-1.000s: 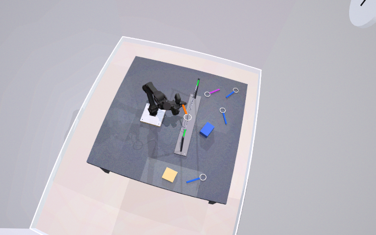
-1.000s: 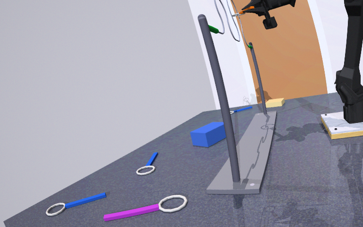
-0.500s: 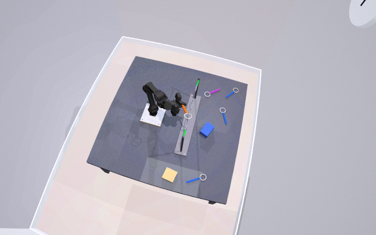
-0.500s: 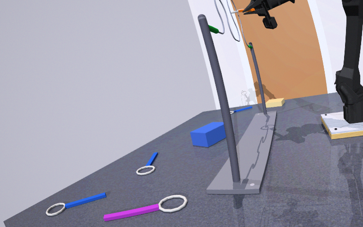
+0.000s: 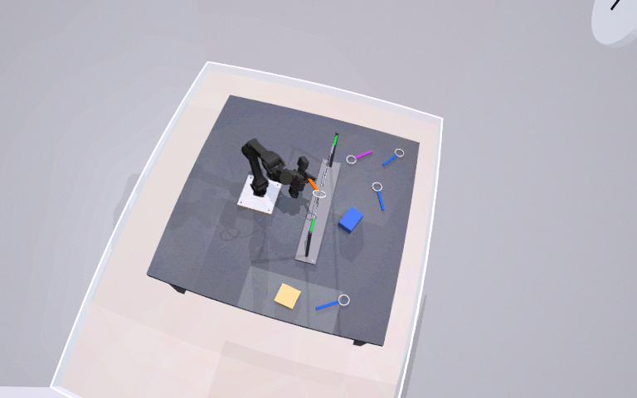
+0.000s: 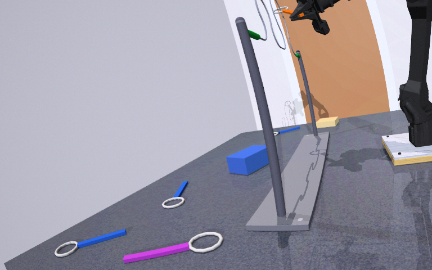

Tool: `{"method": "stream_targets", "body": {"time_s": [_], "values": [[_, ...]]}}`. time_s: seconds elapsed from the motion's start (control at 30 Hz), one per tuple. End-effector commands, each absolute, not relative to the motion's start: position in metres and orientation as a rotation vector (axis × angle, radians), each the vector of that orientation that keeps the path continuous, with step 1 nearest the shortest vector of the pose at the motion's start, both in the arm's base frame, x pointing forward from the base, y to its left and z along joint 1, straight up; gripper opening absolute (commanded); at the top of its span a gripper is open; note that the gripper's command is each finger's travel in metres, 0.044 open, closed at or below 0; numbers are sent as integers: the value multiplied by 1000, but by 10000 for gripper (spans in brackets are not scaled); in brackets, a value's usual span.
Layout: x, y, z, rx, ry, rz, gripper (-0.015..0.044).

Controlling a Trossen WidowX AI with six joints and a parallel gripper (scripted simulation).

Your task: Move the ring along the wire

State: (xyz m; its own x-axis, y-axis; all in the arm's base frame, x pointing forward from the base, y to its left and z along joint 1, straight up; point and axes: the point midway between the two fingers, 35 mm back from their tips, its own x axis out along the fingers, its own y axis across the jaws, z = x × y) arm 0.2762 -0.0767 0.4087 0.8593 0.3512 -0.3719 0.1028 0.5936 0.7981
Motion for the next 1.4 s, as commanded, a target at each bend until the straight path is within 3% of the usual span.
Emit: {"method": "stream_targets", "body": {"time_s": [0.0, 1.37], "values": [[277, -78, 408, 883, 537, 139, -150], [277, -88, 399, 470, 534, 15, -150]]}}
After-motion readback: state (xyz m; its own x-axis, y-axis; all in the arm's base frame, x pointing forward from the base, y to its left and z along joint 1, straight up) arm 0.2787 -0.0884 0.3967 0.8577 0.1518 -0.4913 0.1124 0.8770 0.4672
